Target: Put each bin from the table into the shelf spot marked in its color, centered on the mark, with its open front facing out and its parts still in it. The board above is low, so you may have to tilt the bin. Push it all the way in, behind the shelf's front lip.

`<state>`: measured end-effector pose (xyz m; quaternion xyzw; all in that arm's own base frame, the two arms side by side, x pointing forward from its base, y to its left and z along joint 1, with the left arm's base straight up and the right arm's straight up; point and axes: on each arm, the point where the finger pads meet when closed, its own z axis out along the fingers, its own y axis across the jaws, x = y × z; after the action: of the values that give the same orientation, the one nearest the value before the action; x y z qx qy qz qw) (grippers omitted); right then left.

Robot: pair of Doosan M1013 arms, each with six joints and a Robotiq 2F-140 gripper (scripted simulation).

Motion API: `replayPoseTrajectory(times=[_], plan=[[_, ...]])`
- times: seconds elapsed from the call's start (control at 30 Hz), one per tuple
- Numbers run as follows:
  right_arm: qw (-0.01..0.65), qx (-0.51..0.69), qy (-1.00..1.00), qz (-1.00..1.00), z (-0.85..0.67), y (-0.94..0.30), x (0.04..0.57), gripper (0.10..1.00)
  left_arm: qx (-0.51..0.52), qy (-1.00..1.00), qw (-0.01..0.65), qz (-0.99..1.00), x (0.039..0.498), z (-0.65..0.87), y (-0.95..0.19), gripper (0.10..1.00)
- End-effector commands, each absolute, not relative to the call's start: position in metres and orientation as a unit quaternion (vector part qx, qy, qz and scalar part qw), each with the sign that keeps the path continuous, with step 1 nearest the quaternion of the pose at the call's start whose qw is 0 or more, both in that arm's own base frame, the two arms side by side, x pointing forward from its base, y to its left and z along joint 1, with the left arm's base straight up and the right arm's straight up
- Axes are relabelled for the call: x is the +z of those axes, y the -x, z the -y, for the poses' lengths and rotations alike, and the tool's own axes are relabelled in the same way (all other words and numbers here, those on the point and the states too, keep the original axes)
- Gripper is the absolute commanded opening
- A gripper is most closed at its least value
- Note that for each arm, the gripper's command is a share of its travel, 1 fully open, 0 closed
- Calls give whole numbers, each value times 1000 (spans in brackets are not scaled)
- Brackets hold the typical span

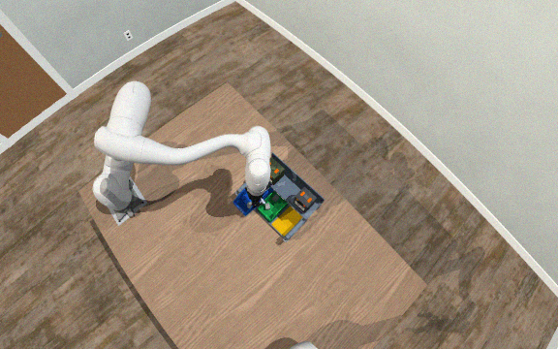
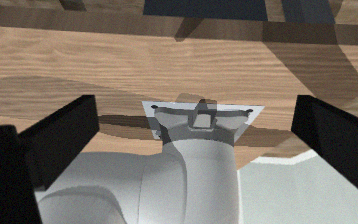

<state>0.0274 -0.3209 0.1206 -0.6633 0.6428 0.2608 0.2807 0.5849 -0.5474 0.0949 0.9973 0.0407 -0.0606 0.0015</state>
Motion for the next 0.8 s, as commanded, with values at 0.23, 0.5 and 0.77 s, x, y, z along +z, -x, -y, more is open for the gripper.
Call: replayPoseTrajectory(times=[0.23, 0.5, 0.77], plan=[[281, 260, 663, -643, 321, -28, 121, 1000, -58, -998, 2, -41, 96, 547, -589, 99], [281, 260, 663, -643, 321, -28, 121, 1000, -57, -998, 2, -41, 96, 547, -590, 99], [281, 260, 663, -643, 321, -28, 121, 1000, -57, -998, 2, -41, 96, 547, -590, 99]])
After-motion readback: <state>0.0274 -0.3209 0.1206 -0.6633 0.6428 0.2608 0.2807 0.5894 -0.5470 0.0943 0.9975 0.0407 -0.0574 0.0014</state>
